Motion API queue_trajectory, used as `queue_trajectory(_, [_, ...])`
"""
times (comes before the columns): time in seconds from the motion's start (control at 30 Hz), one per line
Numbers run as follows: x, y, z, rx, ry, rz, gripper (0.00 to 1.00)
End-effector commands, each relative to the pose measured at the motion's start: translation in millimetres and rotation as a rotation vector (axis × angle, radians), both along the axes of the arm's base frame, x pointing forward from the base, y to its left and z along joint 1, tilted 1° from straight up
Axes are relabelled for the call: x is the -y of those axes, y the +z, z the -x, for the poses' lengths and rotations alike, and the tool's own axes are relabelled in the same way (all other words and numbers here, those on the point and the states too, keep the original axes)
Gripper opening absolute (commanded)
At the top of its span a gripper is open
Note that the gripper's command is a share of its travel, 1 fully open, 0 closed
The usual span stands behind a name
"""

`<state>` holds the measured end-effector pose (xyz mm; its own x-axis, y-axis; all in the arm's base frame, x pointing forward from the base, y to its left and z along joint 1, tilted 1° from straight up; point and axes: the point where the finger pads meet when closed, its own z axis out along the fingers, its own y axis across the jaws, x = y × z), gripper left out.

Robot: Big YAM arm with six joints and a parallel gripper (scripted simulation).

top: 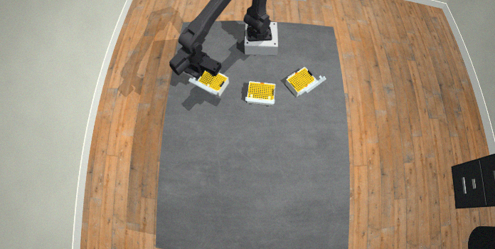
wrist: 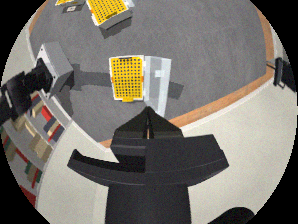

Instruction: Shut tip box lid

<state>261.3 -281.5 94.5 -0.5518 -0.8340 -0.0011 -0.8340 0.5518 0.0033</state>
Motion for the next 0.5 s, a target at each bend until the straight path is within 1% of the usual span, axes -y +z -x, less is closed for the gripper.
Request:
queue_trajectory(0.0, [20, 11.7, -31, 0.021, -0.021, 0.018, 0.00])
queue_trajectory(0.17, [30, 11.2, -54, 0.021, -0.021, 0.018, 0.00])
queue_trajectory(0.23, [30, 11.2, -54, 0.021, -0.021, 0.018, 0.00])
queue_trajectory(0.27, [37, 11.1, -53, 0.021, -0.037, 0.018, 0.00])
queue_trajectory(0.33, [36, 10.9, -67, 0.022, -0.021, 0.017, 0.00])
queue_trajectory(0.4, [40, 10.7, -76, 0.022, -0.021, 0.017, 0.00])
queue_trajectory(0.47, [41, 10.7, -77, 0.022, -0.021, 0.017, 0.00])
